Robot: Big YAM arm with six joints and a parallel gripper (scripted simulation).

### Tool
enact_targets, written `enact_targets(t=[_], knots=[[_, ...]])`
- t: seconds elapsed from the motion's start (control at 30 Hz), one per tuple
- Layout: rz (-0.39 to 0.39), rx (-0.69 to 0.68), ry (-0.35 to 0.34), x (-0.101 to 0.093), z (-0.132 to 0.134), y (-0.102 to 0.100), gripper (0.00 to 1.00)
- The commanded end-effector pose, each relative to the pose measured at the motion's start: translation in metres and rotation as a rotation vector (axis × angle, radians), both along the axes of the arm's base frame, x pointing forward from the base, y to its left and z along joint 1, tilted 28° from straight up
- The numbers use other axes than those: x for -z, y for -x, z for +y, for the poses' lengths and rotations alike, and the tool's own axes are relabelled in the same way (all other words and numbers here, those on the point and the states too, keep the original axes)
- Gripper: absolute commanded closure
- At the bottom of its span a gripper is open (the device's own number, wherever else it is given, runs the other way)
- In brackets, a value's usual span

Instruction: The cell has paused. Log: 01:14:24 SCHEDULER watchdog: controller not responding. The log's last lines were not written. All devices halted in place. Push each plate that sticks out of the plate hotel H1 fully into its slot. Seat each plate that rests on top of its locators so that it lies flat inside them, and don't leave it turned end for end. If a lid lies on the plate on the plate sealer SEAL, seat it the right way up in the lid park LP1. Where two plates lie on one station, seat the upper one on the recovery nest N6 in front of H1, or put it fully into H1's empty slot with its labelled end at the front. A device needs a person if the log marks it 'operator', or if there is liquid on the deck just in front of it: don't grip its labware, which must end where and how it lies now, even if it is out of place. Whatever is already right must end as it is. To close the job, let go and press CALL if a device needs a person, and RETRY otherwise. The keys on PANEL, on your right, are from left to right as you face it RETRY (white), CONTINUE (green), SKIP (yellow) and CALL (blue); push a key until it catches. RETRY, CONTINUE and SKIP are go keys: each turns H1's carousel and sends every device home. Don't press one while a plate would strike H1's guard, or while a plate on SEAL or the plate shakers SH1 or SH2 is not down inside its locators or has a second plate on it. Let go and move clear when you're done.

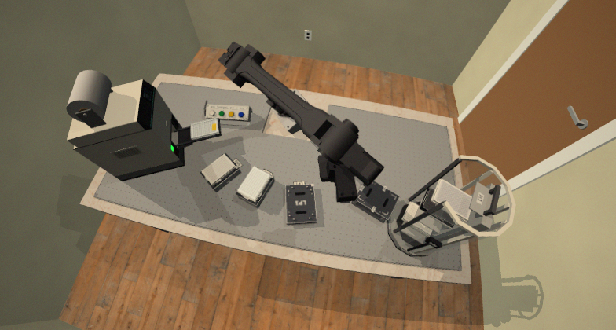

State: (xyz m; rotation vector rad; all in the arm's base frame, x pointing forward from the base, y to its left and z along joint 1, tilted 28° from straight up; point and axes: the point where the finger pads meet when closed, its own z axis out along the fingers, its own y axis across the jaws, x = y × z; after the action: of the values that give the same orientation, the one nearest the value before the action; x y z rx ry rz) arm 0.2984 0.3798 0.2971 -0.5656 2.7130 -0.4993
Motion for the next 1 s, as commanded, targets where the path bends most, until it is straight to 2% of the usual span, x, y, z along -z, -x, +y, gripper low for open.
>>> enact_targets(t=[0.0,0.23,0.27,0.33,0.73,0.8,0.83,0.9,0.97], knots=[[-0.028,0.106,-0.031,-0.015,-0.025,-0.007,1.0],[-0.028,0.106,-0.03,-0.021,-0.041,-0.009,1.0],[-0.004,0.087,0.008,-0.007,-0.038,-0.013,1.0],[-0.022,0.087,-0.022,-0.024,-0.05,-0.01,1.0],[-0.022,0.087,-0.02,-0.038,-0.087,-0.015,1.0],[-0.022,0.087,-0.02,-0.038,-0.087,-0.015,1.0],[-0.007,0.086,0.002,-0.028,-0.085,-0.018,1.0],[-0.022,0.087,-0.02,-0.041,-0.096,-0.016,1.0],[-0.023,0.087,-0.02,-0.043,-0.102,-0.017,1.0]])
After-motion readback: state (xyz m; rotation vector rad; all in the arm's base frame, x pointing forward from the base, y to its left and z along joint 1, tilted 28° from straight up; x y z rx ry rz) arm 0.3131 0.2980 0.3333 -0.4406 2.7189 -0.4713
